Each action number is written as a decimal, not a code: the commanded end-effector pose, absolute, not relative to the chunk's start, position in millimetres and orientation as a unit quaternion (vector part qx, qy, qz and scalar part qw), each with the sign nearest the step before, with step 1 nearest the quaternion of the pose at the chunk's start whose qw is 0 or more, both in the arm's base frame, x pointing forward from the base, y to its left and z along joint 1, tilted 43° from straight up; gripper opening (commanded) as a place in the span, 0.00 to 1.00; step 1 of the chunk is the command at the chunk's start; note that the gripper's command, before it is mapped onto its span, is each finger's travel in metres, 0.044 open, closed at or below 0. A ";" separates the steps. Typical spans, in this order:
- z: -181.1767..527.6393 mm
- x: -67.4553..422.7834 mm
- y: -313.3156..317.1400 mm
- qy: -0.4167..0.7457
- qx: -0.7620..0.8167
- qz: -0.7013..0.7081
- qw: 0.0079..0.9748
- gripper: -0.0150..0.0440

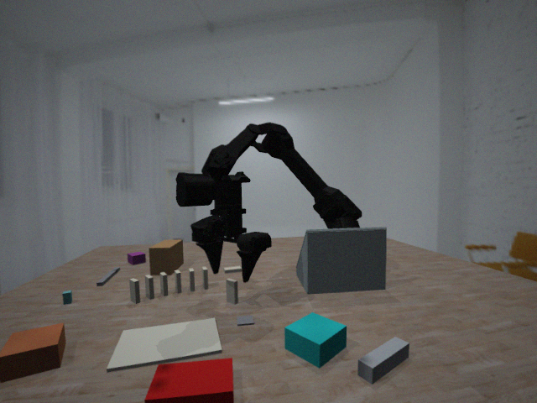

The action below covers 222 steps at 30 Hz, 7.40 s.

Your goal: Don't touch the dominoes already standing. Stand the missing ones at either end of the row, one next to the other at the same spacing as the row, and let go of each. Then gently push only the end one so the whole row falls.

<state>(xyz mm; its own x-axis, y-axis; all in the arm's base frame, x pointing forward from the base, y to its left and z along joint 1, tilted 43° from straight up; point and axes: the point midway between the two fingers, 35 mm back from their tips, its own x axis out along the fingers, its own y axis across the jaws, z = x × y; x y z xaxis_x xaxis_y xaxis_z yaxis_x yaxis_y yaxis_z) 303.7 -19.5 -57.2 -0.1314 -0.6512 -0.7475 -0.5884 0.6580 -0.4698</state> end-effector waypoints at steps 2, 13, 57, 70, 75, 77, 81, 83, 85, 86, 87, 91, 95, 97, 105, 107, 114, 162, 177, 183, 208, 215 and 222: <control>-69.0 298.4 -30.2 0.753 -0.416 -0.030 0.509 1.00; -79.7 296.0 -40.0 0.753 -0.416 -0.030 0.509 1.00; 60.9 331.7 3.2 0.740 -0.332 -0.141 0.568 0.44; 70.9 337.7 -49.7 0.720 -0.270 -0.222 0.600 0.44; 49.7 336.5 -68.2 0.719 -0.270 -0.222 0.600 0.44; 41.5 335.3 -75.6 0.719 -0.270 -0.222 0.600 0.44; 25.6 331.6 -90.4 0.719 -0.271 -0.222 0.600 0.44; 17.9 329.2 -97.7 0.719 -0.271 -0.223 0.600 0.44; 10.4 326.3 -105.0 0.719 -0.272 -0.224 0.600 0.44; 6.7 324.7 -108.6 0.719 -0.272 -0.224 0.599 0.44; 3.1 323.0 -112.2 0.719 -0.272 -0.224 0.599 0.44; -5.6 318.3 -120.9 0.719 -0.273 -0.226 0.598 0.44; -5.6 318.3 -120.9 0.719 -0.273 -0.226 0.598 0.44; -5.6 318.3 -120.9 0.719 -0.273 -0.226 0.598 0.44; -5.6 318.3 -120.9 0.719 -0.273 -0.226 0.598 0.61; -5.6 318.3 -120.9 0.719 -0.273 -0.226 0.598 0.70; -5.6 318.3 -120.9 0.719 -0.273 -0.226 0.598 1.00; 57.6 284.7 -208.6 0.709 -0.251 -0.256 0.607 1.00; 48.7 282.6 -216.9 0.709 -0.252 -0.256 0.607 0.82; 48.7 282.6 -216.9 0.709 -0.252 -0.256 0.607 0.56; 150.7 311.4 -120.8 0.710 -0.249 -0.254 0.608 0.44; 162.8 314.7 -109.5 0.710 -0.249 -0.253 0.608 0.44; 209.6 259.2 -149.7 0.719 -0.271 -0.228 0.598 0.44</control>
<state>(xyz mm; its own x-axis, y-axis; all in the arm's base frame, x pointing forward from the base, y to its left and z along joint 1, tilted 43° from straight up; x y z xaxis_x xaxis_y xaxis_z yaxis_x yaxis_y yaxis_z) 285.9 -132.9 183.7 -0.1488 -0.6564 -0.7396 -0.1086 0.7543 -0.6475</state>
